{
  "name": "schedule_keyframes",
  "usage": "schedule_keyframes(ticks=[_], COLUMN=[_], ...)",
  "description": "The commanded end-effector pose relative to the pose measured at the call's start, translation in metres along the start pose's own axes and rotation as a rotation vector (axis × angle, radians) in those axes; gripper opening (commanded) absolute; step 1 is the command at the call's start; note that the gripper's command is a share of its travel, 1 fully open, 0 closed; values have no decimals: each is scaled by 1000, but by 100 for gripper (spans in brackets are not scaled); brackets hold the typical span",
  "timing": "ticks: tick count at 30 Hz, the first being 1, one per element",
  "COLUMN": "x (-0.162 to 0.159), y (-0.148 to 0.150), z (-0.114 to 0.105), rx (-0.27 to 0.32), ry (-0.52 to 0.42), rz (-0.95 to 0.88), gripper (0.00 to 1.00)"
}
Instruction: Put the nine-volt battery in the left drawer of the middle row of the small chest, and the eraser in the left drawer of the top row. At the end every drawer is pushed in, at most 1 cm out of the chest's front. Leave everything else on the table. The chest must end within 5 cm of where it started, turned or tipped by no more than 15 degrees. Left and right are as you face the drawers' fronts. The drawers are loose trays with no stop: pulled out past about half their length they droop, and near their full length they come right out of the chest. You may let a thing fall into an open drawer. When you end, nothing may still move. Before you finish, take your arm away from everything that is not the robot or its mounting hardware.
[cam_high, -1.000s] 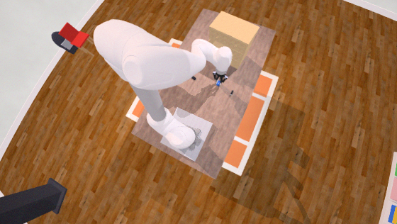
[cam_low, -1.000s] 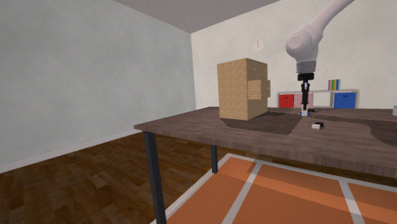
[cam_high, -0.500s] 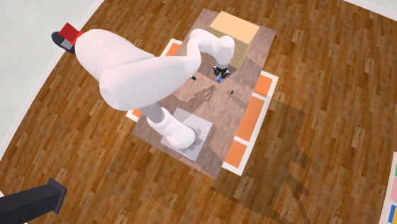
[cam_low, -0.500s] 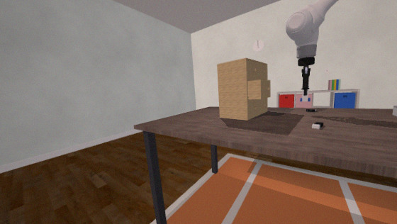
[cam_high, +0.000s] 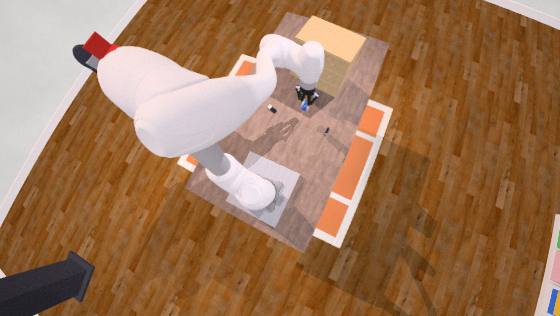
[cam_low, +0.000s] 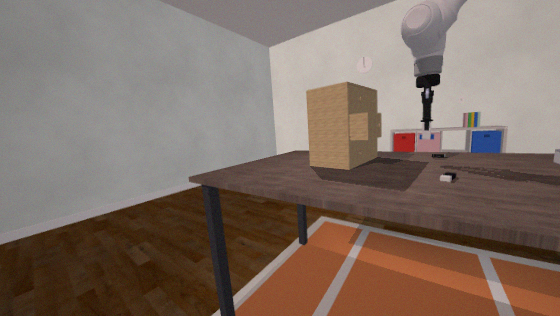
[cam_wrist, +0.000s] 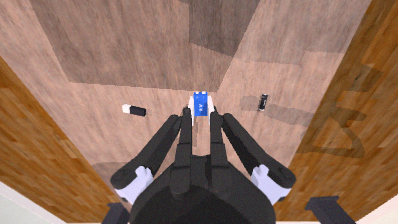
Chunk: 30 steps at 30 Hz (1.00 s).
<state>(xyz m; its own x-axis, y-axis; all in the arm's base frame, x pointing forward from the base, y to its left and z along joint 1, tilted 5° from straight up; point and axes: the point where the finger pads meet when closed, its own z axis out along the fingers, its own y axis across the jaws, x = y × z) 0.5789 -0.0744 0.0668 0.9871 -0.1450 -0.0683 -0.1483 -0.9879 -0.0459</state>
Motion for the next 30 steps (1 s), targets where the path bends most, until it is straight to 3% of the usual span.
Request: schedule_keyframes(ticks=[1, 3, 4, 6, 7, 9, 23, 30], x=[12, 12, 17, 17, 20, 22, 22, 22], y=[-40, -40, -65, -65, -83, -92, -94, -94], z=[0, 0, 0, 0, 0, 0, -9, -32], rx=[-3, -3, -3, -3, -3, -3, -3, -3], ry=[0, 0, 0, 0, 0, 0, 0, 0], rz=[44, 44, 70, 70, 88, 97, 99, 99], gripper=[14, 14, 14, 14, 14, 14, 14, 14])
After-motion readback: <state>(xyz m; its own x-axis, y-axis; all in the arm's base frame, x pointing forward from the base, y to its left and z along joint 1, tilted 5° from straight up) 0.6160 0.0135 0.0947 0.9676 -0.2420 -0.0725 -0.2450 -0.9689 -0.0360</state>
